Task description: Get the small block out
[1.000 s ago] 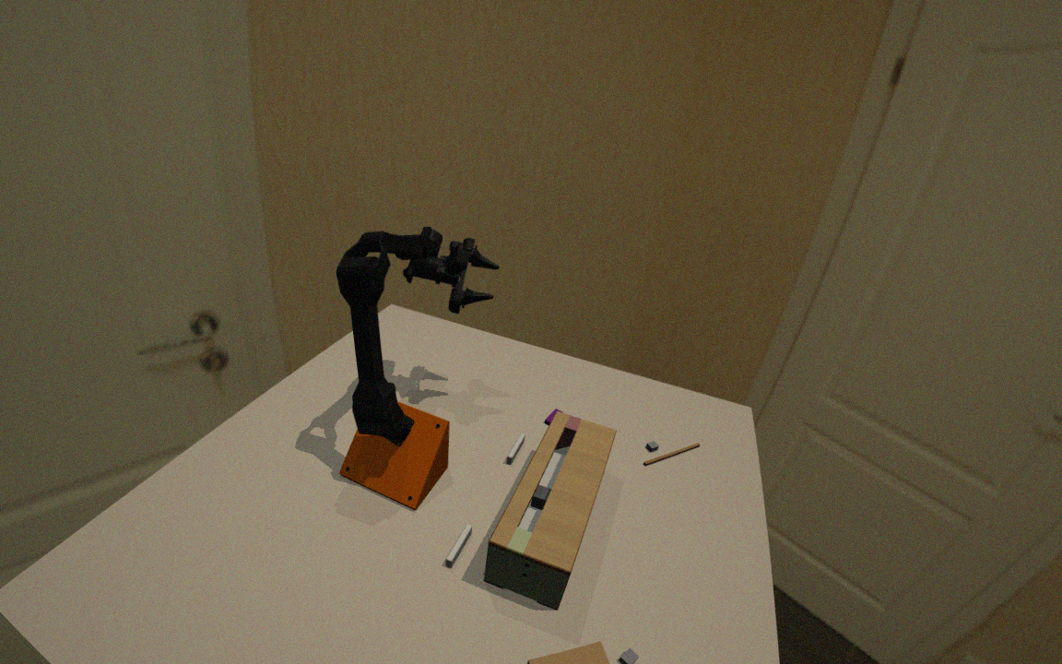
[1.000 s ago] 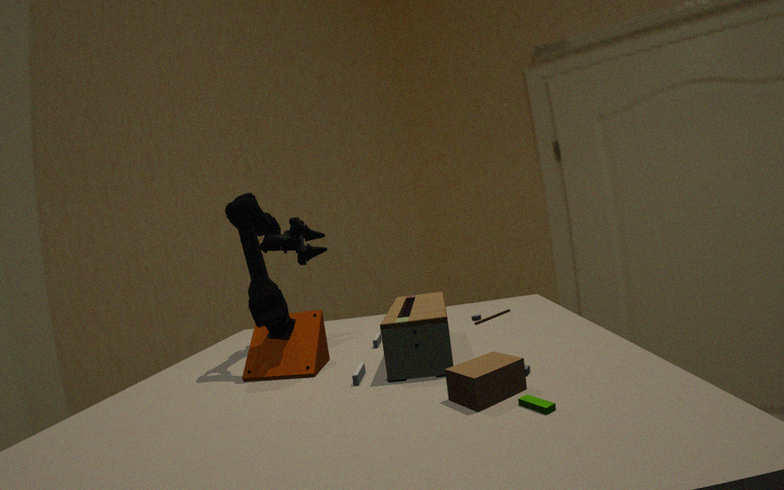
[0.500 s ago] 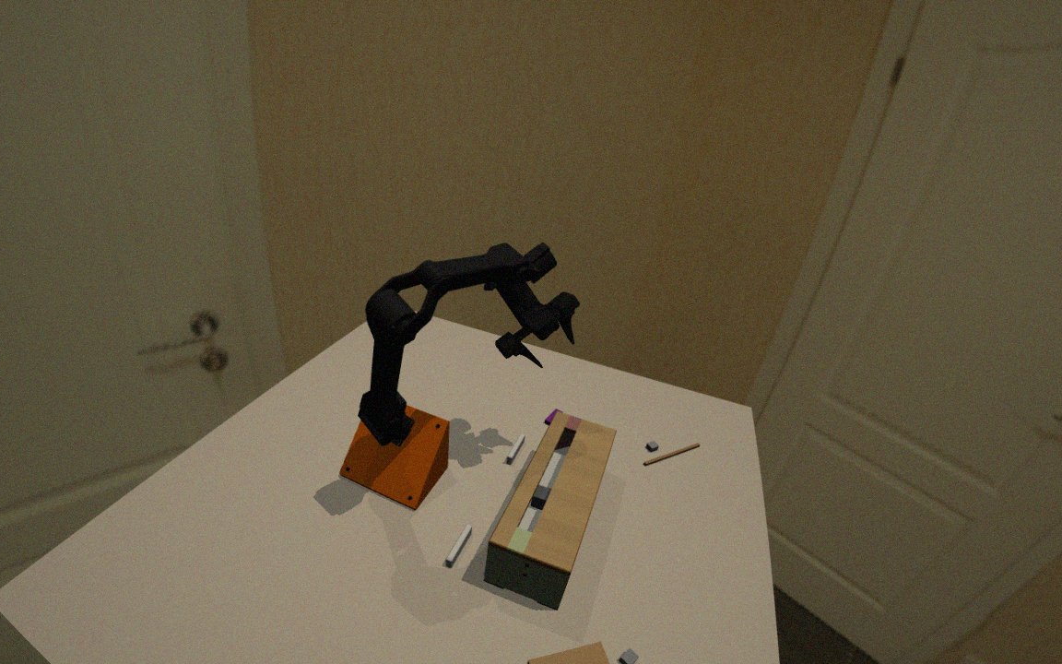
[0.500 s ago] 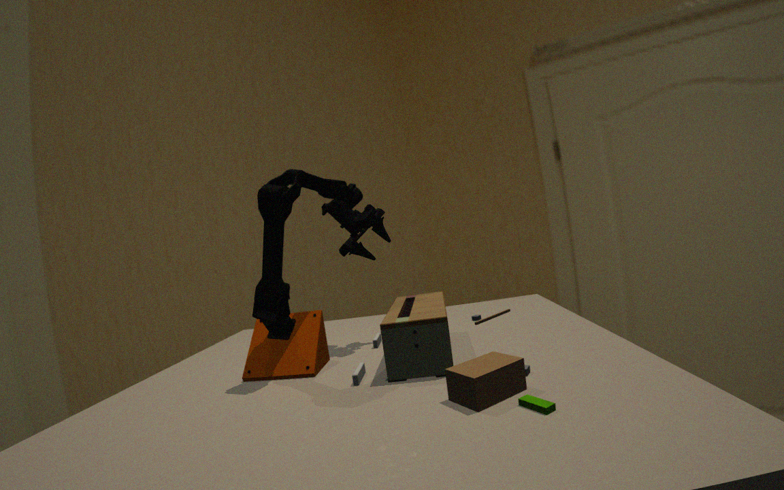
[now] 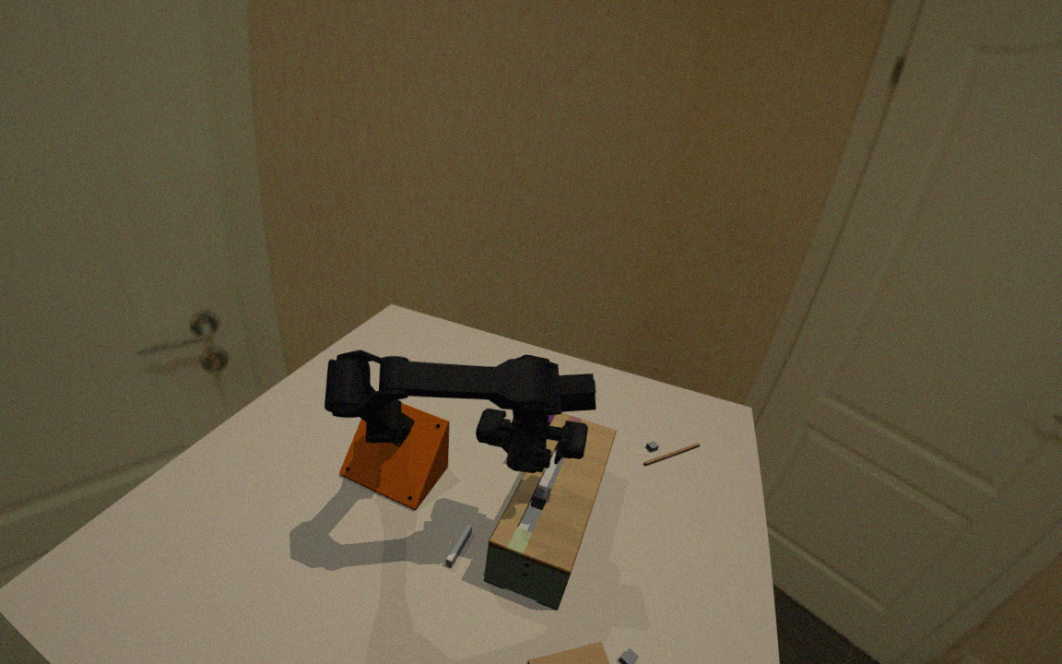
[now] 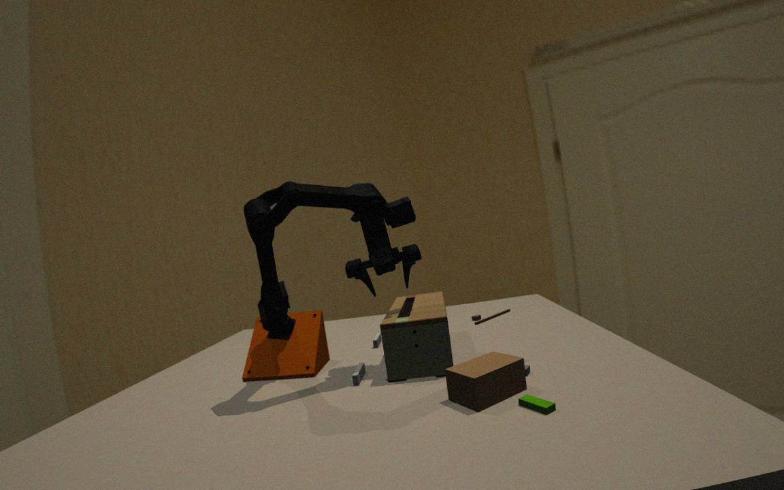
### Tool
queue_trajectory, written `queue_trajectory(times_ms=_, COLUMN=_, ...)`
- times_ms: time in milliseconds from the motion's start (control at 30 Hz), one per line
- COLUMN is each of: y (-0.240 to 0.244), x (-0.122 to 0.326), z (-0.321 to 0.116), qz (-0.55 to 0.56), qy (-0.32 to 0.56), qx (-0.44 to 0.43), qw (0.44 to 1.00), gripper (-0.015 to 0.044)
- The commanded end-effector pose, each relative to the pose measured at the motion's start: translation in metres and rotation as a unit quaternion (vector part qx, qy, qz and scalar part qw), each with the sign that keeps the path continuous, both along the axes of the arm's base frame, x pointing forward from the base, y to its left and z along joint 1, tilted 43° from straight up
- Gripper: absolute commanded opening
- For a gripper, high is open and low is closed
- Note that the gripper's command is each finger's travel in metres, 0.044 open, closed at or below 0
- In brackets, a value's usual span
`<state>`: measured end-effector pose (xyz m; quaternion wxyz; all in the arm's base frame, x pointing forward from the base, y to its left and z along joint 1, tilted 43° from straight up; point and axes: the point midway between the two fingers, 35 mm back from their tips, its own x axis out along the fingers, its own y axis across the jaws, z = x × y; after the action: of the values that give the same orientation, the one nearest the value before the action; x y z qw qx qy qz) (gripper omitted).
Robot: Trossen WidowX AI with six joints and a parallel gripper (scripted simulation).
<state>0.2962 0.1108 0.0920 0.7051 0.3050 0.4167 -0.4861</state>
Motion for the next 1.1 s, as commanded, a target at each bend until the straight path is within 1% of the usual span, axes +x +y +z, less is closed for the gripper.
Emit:
queue_trajectory(times_ms=0, y=-0.038, x=-0.006, z=0.012, qz=-0.077, qy=0.013, qx=0.035, qw=0.996, gripper=0.04)
queue_trajectory(times_ms=267, y=-0.042, x=-0.006, z=0.011, qz=-0.081, qy=0.014, qx=0.037, qw=0.996, gripper=0.04)
queue_trajectory(times_ms=1067, y=-0.071, x=0.001, z=-0.014, qz=-0.081, qy=0.013, qx=0.037, qw=0.996, gripper=0.04)
